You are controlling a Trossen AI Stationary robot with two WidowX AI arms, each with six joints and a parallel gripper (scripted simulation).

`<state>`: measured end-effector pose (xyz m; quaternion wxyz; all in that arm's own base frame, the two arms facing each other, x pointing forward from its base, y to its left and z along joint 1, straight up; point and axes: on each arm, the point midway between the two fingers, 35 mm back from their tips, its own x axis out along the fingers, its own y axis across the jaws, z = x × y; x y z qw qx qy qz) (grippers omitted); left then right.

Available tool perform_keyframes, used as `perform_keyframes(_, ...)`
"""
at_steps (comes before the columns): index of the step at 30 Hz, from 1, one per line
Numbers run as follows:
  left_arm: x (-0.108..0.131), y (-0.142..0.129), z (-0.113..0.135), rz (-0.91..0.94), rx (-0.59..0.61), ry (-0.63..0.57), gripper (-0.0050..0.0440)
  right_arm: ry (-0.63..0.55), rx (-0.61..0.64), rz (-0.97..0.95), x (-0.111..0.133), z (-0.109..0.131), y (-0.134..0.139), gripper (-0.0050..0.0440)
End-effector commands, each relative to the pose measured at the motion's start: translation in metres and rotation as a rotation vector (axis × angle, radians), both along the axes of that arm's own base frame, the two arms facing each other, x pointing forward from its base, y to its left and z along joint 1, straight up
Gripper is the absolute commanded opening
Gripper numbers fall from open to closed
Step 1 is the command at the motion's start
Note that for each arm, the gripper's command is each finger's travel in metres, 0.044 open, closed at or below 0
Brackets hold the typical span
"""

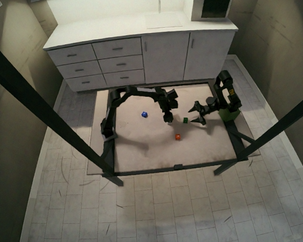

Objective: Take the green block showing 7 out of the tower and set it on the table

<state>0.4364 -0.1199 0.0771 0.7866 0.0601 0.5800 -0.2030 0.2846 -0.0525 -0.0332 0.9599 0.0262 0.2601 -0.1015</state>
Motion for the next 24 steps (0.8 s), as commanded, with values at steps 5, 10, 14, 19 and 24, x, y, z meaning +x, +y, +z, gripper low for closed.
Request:
perform_keyframes(5,0.0024,-0.0005,0.0077,0.0,-0.006,-0.03,0.0024,-0.02,-0.002,-0.001,0.0019,0.0057,-0.0002,0.04)
perform_keyframes(10,0.0024,-0.0005,0.0077,0.0,-0.006,-0.03,0.0096,-0.02,-0.002,-0.001,0.0019,0.0057,-0.0002,0.04)
perform_keyframes(14,0.0024,-0.0005,0.0077,0.0,-0.006,-0.03,0.0192,-0.02,-0.002,-0.001,0.0019,0.0057,-0.0002,0.04)
perform_keyframes(19,0.0024,-0.0005,0.0077,0.0,-0.006,-0.03,0.0213,-0.02,-0.002,-0.001,0.0019,0.0057,-0.0002,0.04)
perform_keyframes(24,0.0024,-0.0005,0.0077,0.0,-0.006,-0.03,0.0213,-0.02,-0.002,-0.001,0.0019,0.0057,-0.0002,0.04)
